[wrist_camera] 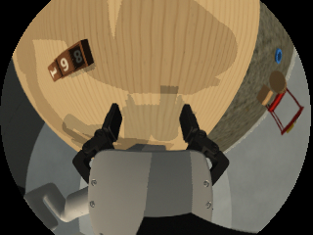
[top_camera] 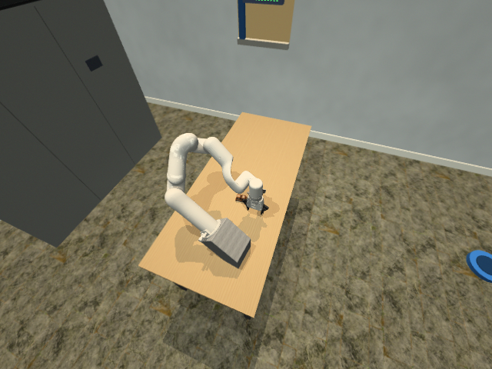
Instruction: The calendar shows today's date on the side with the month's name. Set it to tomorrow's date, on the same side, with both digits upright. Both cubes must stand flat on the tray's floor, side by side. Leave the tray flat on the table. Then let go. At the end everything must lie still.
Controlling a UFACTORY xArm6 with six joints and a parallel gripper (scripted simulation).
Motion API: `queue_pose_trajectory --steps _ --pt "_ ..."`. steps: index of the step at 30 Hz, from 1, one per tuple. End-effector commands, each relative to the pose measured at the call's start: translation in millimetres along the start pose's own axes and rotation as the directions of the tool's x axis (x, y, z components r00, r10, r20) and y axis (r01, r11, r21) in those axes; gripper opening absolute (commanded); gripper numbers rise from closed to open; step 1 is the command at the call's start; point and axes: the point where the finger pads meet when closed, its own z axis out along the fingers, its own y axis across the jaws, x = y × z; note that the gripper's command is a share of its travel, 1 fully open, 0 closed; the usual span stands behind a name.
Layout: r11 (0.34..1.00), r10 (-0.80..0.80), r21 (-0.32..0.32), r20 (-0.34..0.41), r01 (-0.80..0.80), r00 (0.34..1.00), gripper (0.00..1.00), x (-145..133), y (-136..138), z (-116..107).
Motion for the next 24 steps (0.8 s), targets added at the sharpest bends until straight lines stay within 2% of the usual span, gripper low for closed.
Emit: queue_pose_trajectory --steps 1,7,24 --pt "1.000 -0.001 -0.001 -0.002 0.001 1.000 1.00 1 0 -17" --pt "1.000 -0.001 -0.001 -0.002 0.001 1.000 1.00 1 0 -33" --pt "1.000 -0.014 -0.001 -0.002 0.014 1.000 1.00 2 0 -34"
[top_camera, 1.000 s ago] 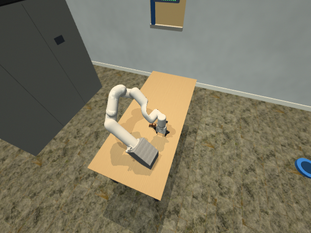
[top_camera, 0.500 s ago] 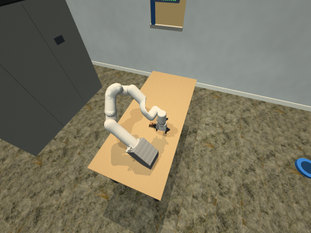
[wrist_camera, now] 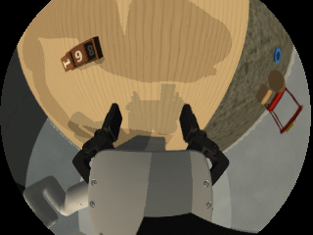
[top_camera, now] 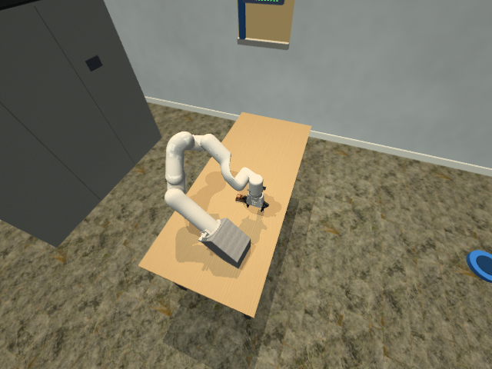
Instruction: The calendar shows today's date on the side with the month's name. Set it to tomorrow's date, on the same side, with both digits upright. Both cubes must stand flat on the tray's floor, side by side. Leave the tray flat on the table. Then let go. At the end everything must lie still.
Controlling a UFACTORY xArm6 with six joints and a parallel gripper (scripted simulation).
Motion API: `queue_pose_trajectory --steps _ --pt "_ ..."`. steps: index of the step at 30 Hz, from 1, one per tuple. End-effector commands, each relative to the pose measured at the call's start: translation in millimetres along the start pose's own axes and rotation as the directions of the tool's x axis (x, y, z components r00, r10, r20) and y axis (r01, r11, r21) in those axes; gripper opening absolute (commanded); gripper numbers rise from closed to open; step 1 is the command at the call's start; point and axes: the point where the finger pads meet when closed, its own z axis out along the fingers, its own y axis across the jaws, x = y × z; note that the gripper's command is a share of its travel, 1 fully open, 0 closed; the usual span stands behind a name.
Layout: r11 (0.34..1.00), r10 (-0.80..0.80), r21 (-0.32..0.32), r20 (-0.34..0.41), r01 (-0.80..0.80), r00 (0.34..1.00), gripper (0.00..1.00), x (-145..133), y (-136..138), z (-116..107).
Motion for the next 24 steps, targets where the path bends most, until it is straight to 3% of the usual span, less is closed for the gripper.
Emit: queue_pose_trajectory --steps 1,4,12,17,18,21,22,24 --pt "1.000 -0.028 -0.003 -0.002 0.028 1.000 1.00 3 -1 -2" --pt "0.999 -0.053 -0.003 -0.002 0.053 0.999 1.00 4 -2 -2" --pt "0.920 -0.392 -0.007 0.000 0.392 0.920 1.00 24 -23 -11" --pt "0.834 -0.551 -0.008 0.002 0.551 0.834 1.00 34 -34 -14" --pt "0.791 -0.612 -0.008 0.002 0.612 0.791 1.00 38 -39 -16" --pt "0.777 -0.630 -0.008 0.003 0.630 0.777 1.00 39 -41 -16" --pt "0.710 -0.704 -0.008 0.004 0.704 0.710 1.00 44 -48 -18" --pt "0.661 -0.751 -0.008 0.004 0.751 0.661 1.00 47 -52 -19"
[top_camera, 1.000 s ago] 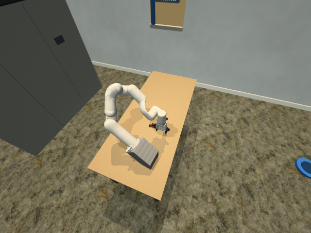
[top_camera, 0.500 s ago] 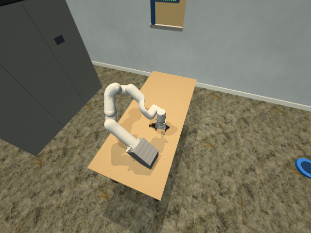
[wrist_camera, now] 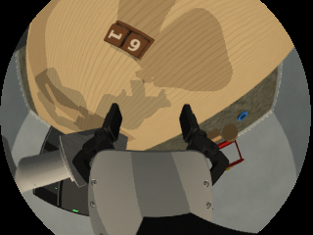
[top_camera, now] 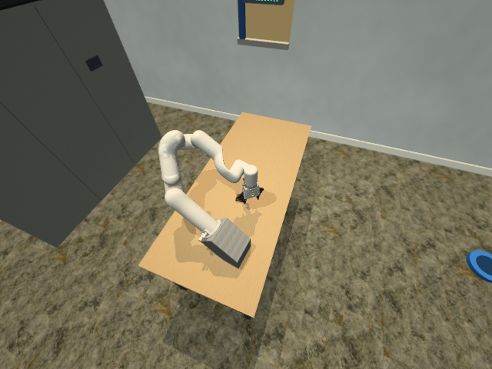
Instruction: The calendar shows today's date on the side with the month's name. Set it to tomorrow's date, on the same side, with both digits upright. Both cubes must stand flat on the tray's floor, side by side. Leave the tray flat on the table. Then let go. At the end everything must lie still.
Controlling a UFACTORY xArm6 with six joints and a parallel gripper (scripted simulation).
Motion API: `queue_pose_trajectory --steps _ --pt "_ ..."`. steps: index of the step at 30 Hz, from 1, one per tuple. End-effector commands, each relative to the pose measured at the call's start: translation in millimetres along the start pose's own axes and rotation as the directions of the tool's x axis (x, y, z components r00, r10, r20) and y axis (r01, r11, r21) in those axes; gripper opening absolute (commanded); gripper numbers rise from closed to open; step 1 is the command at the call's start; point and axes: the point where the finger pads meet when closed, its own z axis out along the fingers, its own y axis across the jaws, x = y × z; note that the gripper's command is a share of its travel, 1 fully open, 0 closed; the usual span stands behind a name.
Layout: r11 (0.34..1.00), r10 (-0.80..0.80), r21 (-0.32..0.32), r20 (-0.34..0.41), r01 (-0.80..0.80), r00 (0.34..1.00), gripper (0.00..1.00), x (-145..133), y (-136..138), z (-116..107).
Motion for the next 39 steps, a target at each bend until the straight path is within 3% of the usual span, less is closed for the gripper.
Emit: queue_pose_trajectory --steps 1,4,10,13,15,18,21,26,27,39 --pt "0.986 -0.167 -0.009 -0.003 0.167 0.986 1.00 14 -2 -4" --pt "0.964 -0.265 -0.009 -0.002 0.265 0.964 1.00 23 -4 -6" --pt "0.856 -0.517 -0.009 -0.001 0.517 0.856 1.00 45 -11 -10" --pt "0.853 -0.521 -0.009 -0.001 0.521 0.853 1.00 45 -11 -10" --pt "0.764 -0.645 -0.008 -0.001 0.645 0.764 1.00 57 -16 -12" --pt "0.720 -0.694 -0.008 -0.001 0.694 0.720 1.00 62 -18 -13" --pt "0.621 -0.784 -0.008 -0.002 0.784 0.621 1.00 72 -23 -15" --pt "0.577 -0.816 -0.008 -0.002 0.816 0.577 1.00 77 -25 -15" --pt "0.577 -0.816 -0.008 -0.002 0.816 0.577 0.47 77 -25 -15" --pt "0.577 -0.816 -0.008 -0.002 0.816 0.577 0.47 77 -25 -15"
